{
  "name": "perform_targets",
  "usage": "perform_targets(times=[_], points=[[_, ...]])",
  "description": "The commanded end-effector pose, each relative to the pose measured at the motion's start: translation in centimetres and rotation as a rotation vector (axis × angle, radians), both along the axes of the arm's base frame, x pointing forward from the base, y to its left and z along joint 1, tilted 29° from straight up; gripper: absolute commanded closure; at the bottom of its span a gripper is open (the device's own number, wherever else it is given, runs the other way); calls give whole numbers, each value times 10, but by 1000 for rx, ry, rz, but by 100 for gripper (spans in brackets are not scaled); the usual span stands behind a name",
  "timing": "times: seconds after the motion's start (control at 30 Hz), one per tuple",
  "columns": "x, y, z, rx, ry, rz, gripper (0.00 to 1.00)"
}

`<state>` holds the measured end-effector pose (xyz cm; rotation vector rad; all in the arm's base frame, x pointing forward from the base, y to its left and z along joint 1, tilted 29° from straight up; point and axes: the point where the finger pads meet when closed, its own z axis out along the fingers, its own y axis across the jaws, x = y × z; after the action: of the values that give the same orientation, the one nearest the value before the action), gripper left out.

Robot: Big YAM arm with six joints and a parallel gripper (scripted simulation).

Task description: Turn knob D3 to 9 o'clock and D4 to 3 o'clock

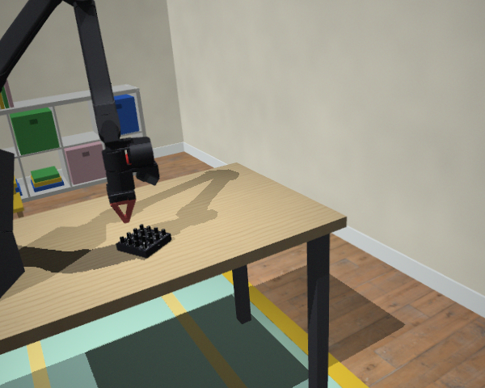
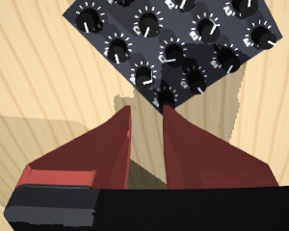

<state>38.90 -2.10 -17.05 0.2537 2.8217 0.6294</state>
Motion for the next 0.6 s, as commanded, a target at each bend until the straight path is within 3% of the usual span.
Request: perform_targets(times=[0.0,0.57], points=[[1,-9,13,33,38,-149,81],[0,-10,17,145,196,-501,81]])
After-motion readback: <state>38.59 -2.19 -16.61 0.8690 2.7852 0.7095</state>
